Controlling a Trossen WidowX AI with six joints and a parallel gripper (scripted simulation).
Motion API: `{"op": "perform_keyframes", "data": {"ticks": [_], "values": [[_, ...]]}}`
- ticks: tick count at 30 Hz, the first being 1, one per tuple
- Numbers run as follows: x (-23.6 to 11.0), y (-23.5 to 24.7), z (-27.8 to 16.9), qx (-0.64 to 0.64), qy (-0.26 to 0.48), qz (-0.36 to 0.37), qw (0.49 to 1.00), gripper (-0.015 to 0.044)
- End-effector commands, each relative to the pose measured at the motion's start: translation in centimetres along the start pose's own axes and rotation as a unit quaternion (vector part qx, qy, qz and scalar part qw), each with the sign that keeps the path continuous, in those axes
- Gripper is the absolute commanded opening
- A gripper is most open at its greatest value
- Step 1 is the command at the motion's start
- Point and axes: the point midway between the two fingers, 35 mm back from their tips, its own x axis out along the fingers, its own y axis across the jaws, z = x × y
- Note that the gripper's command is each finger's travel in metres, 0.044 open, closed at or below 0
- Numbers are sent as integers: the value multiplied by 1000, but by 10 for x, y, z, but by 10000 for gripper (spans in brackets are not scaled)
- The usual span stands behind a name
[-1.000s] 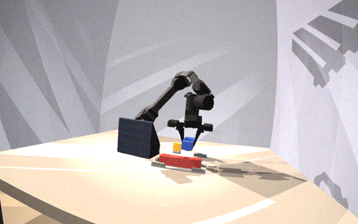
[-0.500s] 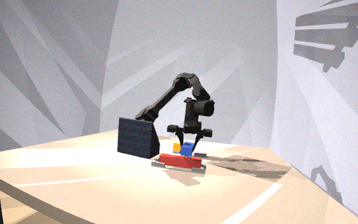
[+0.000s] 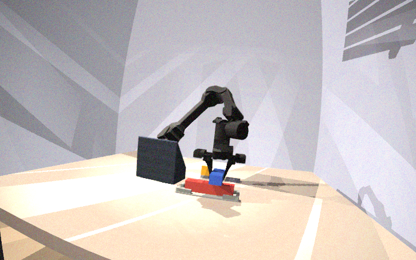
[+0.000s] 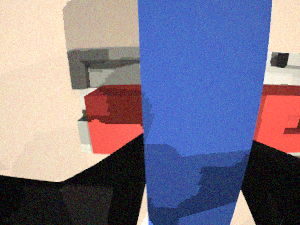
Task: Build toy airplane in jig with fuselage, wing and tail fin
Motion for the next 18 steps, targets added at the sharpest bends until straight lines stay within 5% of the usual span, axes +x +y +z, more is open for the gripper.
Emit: {"op": "perform_keyframes", "data": {"ticks": [1, 7, 18], "values": [[0, 0, 0, 0, 0, 0, 1000, 168], [0, 0, 0, 0, 0, 0, 1000, 30], [0, 0, 0, 0, 0, 0, 1000, 319]]}}
